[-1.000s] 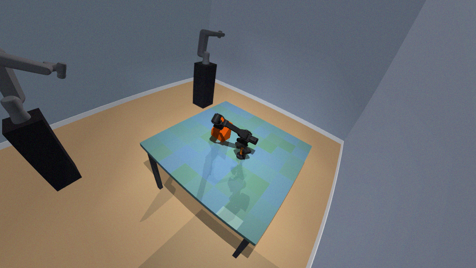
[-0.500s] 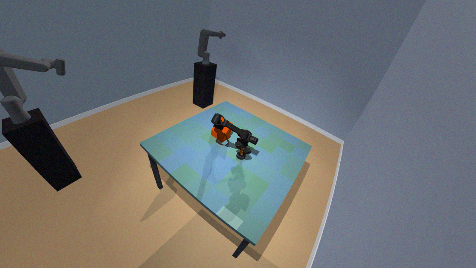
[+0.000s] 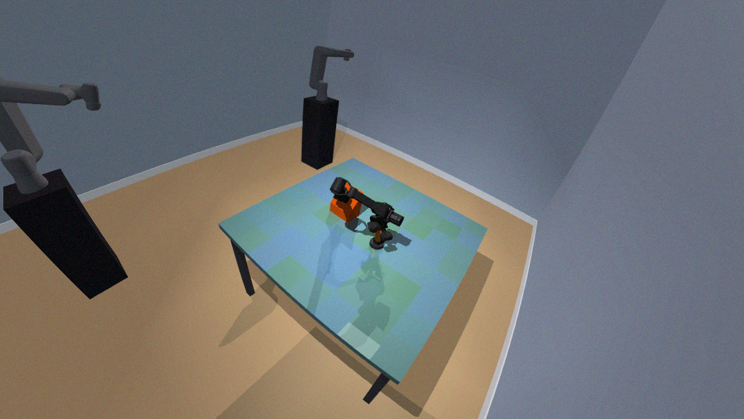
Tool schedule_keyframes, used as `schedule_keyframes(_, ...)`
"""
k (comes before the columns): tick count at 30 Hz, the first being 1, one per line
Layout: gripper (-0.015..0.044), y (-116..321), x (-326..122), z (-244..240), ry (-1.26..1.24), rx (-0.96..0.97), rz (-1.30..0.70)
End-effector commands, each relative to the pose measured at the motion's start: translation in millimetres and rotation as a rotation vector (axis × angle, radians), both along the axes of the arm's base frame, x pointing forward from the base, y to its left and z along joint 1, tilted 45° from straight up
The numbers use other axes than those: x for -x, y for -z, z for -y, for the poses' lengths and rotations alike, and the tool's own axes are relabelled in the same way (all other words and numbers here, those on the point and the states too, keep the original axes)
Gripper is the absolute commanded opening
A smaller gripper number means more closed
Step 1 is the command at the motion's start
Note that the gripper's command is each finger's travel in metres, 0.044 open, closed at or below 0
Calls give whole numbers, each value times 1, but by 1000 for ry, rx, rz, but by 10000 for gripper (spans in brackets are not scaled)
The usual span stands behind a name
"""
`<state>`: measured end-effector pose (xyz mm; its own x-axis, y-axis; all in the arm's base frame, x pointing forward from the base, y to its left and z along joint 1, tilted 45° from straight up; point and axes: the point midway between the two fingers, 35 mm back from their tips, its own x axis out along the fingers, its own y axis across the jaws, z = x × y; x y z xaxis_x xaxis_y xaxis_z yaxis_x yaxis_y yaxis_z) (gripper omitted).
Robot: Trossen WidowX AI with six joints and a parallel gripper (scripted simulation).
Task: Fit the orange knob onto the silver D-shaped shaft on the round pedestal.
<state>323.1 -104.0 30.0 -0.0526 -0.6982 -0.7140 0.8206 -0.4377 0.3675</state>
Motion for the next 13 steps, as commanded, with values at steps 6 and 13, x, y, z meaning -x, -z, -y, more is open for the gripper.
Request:
schedule_keyframes(6, 440, -53, -8, -53, -11, -7, 1)
schedule_keyframes(13, 440, -66, -9, -67, 1, -4, 2)
